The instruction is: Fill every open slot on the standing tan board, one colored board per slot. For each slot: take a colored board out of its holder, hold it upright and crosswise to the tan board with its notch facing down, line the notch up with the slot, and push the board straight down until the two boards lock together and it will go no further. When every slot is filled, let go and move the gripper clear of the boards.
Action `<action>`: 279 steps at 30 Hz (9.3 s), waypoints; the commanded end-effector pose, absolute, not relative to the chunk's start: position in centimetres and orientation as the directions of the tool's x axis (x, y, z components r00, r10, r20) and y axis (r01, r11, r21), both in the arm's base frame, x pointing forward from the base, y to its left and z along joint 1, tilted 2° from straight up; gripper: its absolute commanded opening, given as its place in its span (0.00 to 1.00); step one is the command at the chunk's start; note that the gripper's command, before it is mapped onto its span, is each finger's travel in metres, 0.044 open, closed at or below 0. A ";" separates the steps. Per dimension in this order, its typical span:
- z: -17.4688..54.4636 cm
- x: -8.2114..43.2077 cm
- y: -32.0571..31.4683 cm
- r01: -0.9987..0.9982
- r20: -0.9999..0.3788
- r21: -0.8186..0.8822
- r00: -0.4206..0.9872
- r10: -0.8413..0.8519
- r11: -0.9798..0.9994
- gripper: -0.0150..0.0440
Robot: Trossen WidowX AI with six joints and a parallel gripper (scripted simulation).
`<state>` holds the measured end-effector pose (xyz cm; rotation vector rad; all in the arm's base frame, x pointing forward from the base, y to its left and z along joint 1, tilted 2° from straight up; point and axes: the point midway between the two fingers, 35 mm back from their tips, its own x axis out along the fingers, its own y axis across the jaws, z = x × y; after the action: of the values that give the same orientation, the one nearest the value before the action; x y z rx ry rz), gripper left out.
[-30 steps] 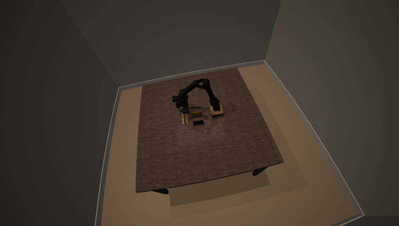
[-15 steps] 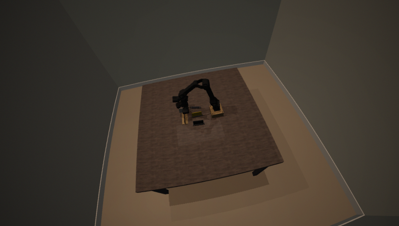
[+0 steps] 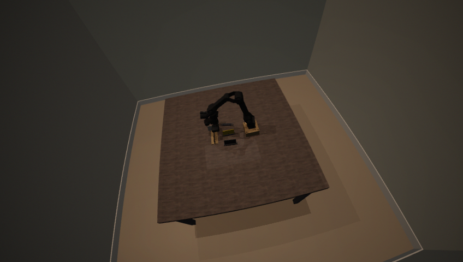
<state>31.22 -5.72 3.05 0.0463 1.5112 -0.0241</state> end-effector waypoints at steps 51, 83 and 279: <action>3.0 31.1 -5.7 0.063 -0.998 0.016 0.058 0.012 0.998 0.25; 3.1 31.2 -5.6 0.039 -0.998 0.014 0.058 0.012 0.999 0.25; 2.1 18.6 1.2 -0.007 -0.999 0.018 0.048 0.019 1.000 0.57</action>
<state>18.74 1.24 2.68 0.0096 1.5138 0.0237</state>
